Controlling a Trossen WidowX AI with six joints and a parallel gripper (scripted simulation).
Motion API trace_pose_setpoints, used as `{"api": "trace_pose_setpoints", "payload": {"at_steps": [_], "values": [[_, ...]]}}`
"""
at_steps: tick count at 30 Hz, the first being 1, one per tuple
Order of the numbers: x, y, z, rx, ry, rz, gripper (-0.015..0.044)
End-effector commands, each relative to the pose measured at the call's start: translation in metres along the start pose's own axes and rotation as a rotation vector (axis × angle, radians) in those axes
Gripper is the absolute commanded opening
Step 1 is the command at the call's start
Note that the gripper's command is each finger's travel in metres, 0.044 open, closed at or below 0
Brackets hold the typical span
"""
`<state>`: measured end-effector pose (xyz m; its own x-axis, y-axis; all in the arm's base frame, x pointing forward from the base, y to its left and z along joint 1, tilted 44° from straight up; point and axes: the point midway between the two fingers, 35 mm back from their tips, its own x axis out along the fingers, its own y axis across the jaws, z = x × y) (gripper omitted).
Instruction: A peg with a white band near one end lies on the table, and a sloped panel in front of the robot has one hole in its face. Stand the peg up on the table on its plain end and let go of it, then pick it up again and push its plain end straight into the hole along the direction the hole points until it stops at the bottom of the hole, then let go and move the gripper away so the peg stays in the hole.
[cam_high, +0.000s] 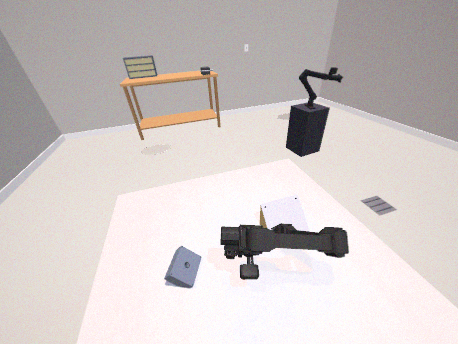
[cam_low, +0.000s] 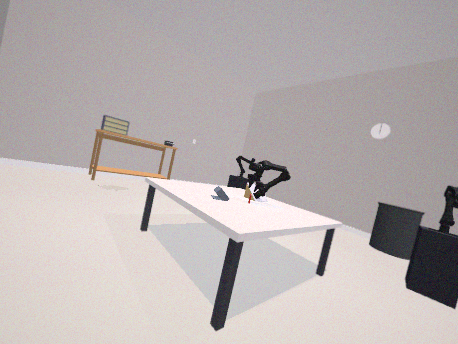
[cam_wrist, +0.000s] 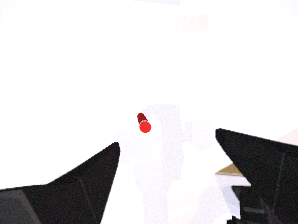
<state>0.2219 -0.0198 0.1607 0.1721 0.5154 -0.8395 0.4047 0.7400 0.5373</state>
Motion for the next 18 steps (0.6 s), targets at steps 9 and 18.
{"api": "trace_pose_setpoints", "payload": {"at_steps": [9, 18], "values": [[-0.005, 0.008, 0.011, 0.041, 0.135, 0.159, 0.044], [0.009, 0.011, 0.009, -0.016, 0.13, 0.163, 0.044]]}}
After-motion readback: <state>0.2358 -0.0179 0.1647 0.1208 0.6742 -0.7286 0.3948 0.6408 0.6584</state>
